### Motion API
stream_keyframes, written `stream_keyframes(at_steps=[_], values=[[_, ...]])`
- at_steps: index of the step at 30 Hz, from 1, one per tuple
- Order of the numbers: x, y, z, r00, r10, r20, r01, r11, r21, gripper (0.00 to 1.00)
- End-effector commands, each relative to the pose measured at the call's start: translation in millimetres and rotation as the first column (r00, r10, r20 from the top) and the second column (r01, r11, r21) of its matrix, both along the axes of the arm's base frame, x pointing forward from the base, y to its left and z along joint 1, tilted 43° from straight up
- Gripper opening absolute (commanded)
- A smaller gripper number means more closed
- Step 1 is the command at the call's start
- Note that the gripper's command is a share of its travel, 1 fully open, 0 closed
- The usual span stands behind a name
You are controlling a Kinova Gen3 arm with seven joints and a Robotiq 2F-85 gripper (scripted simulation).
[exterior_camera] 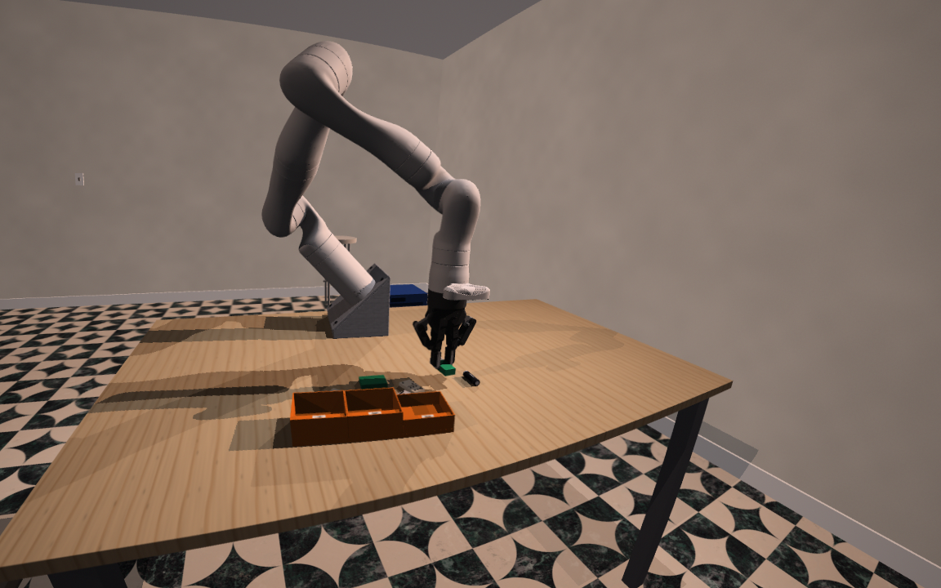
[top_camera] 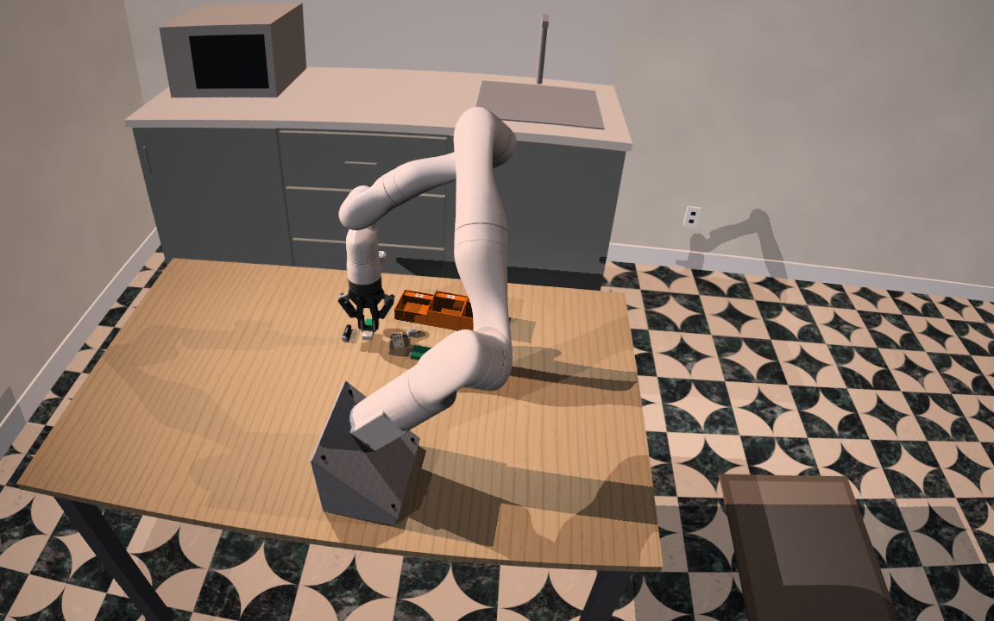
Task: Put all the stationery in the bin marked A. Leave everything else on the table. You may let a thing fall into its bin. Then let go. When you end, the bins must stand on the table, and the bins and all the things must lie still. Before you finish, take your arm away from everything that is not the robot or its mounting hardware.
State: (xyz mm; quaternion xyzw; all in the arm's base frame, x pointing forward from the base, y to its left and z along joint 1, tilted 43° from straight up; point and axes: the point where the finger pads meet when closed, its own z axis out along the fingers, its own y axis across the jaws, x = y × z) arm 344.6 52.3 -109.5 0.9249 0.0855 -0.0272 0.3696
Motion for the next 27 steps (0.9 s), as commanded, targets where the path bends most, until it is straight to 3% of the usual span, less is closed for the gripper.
stream_keyframes(at_steps=[1, 7, 27], values=[[3.7, 13.3, 12.0, 1.0, 0.007, 0.007, -0.007, 1.0, 0.006, 0.19], [3.2, 22.4, 21.7, 1.0, 0.007, 0.007, -0.007, 1.0, 0.007, 0.19], [3.8, 19.7, 20.2, 1.0, 0.004, 0.011, -0.004, 1.0, 0.007, 0.19]])
